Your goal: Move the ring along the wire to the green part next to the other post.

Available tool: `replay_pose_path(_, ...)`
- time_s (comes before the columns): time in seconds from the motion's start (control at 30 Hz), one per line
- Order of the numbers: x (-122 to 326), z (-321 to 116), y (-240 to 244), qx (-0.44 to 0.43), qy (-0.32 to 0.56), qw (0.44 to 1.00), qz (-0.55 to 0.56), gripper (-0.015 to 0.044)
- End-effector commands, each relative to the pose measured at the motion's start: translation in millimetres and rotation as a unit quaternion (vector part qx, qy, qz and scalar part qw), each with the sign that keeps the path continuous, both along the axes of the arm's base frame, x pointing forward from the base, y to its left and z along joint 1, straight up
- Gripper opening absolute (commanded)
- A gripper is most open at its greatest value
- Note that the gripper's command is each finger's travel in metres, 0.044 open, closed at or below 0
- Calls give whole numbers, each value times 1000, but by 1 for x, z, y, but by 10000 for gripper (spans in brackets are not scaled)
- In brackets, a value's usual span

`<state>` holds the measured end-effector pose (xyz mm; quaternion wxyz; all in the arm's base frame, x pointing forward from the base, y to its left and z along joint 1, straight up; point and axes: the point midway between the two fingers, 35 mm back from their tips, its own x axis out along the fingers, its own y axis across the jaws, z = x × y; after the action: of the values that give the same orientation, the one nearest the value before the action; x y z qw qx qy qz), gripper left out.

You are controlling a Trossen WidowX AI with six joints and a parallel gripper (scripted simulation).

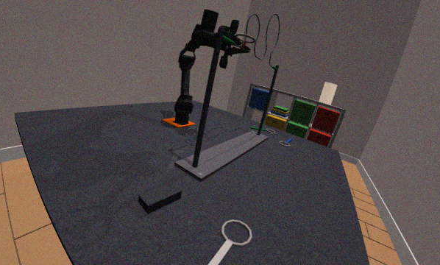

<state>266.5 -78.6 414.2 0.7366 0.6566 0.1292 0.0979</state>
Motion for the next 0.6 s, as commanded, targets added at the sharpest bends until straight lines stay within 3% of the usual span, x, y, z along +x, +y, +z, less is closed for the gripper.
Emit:
replay_pose_path(0.0,-1,13,3,33,-8,999,3,-150)
replay_pose_path(0.57,-3,57,-2,145,-26,989,5,-150)
